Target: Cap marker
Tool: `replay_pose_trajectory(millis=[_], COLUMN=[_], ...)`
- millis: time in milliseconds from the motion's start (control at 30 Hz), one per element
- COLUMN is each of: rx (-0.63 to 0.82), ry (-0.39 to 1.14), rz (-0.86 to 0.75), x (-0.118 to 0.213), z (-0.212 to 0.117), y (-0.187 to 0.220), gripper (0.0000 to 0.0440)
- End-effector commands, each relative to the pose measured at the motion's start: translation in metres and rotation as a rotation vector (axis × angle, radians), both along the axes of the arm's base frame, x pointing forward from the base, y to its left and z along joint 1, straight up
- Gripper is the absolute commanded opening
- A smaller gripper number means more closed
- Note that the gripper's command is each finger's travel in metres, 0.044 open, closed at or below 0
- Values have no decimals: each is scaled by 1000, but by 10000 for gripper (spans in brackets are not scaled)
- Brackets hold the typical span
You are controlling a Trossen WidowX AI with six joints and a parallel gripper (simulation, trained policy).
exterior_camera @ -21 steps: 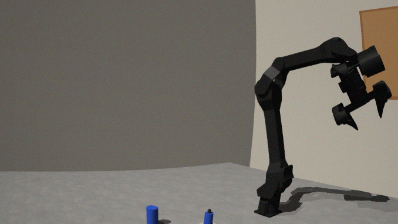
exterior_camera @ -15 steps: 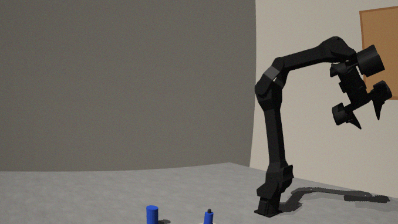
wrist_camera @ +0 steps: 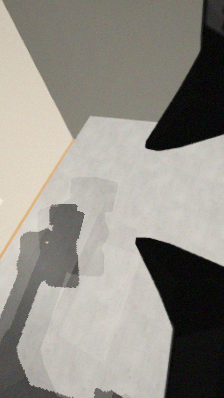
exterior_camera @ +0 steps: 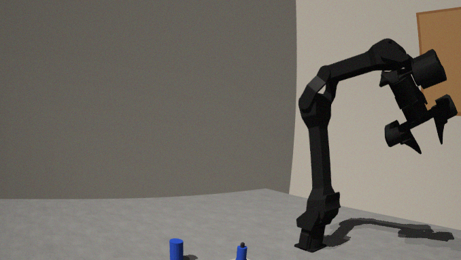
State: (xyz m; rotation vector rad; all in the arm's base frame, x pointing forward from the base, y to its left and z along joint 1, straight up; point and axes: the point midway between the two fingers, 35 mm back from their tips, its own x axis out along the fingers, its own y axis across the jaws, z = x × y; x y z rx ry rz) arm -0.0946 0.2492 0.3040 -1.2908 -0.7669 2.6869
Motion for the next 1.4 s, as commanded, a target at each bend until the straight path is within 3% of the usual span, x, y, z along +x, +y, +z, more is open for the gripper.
replay_pose_trajectory(millis=[0, 767, 1367], rx=[-14, -60, -104], ry=[-17, -82, -124], rz=[-22, -229, -396], x=[9, 83, 150], z=[-4, -16, -25], y=[6, 26, 26], gripper=[285, 330, 333])
